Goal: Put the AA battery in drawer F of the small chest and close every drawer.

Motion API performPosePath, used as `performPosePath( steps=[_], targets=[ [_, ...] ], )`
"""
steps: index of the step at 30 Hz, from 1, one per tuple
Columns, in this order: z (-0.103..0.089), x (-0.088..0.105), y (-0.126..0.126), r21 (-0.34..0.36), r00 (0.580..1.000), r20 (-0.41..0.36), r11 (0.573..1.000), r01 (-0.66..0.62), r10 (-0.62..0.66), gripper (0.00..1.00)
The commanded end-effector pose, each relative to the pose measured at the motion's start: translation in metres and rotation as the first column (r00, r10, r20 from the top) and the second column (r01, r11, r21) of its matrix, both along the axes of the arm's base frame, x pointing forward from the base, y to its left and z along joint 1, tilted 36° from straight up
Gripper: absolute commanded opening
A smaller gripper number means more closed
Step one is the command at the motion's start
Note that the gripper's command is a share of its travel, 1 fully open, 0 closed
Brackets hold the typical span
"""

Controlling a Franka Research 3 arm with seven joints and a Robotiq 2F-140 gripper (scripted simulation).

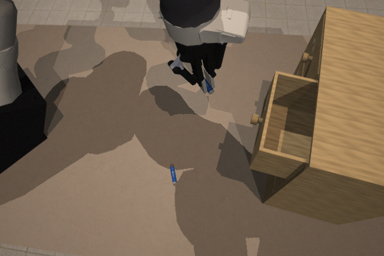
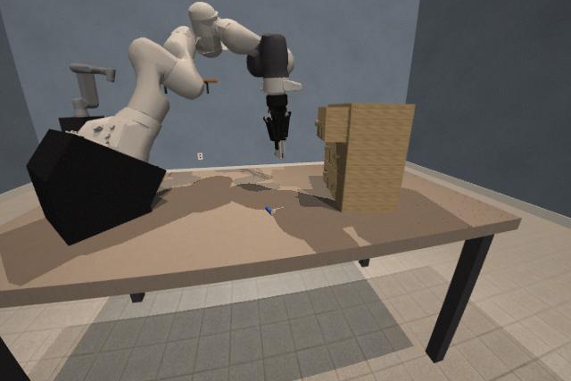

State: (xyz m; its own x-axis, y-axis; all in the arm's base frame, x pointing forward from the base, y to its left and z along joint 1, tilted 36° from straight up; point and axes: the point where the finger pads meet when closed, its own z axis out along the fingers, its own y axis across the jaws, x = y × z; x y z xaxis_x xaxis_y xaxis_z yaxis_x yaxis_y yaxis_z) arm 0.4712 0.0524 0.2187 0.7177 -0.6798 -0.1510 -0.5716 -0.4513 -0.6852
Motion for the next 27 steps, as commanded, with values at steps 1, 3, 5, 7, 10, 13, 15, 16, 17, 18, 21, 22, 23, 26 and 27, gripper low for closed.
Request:
performPosePath(
  steps=[1,3,5,7,10,13,15,16,17,18,21,22,23,26,27],
  targets=[
    [-0.0006,0.0009,-0.0018,-0.024,0.999,0.026,0.999,-0.03,0.031,0.06],
    [-0.0006,0.0009,-0.0018,-0.024,0.999,0.026,0.999,-0.03,0.031,0.06],
    [-0.0006,0.0009,-0.0018,-0.024,0.999,0.026,0.999,-0.03,0.031,0.06],
    [-0.0006,0.0009,-0.0018,-0.024,0.999,0.026,0.999,-0.03,0.031,0.06],
    [-0.0006,0.0009,-0.0018,-0.024,0.999,0.026,0.999,-0.03,0.031,0.06],
    [-0.0006,0.0009,-0.0018,-0.024,0.999,0.026,0.999,-0.03,0.031,0.06],
    [-0.0006,0.0009,-0.0018,-0.024,0.999,0.026,0.999,-0.03,0.031,0.06],
    [-0.0098,0.0024,-0.0096,-0.075,0.994,0.064,0.993,-0.089,0.094,0.06],
    [-0.0098,0.0024,-0.0096,-0.075,0.994,0.064,0.993,-0.089,0.094,0.06],
    [-0.0098,0.0024,-0.0096,-0.075,0.994,0.064,0.993,-0.089,0.094,0.06],
    [-0.0098,0.0024,-0.0096,-0.075,0.994,0.064,0.993,-0.089,0.094,0.06],
    [-0.0098,0.0024,-0.0096,-0.075,0.994,0.064,0.993,-0.089,0.094,0.06],
    [-0.0098,0.0024,-0.0096,-0.075,0.994,0.064,0.993,-0.089,0.094,0.06],
    [-0.0098,0.0024,-0.0096,-0.075,0.994,0.064,0.993,-0.089,0.094,0.06],
    [-0.0098,0.0024,-0.0096,-0.075,0.994,0.064,0.993,-0.089,0.094,0.06]
  ],
)
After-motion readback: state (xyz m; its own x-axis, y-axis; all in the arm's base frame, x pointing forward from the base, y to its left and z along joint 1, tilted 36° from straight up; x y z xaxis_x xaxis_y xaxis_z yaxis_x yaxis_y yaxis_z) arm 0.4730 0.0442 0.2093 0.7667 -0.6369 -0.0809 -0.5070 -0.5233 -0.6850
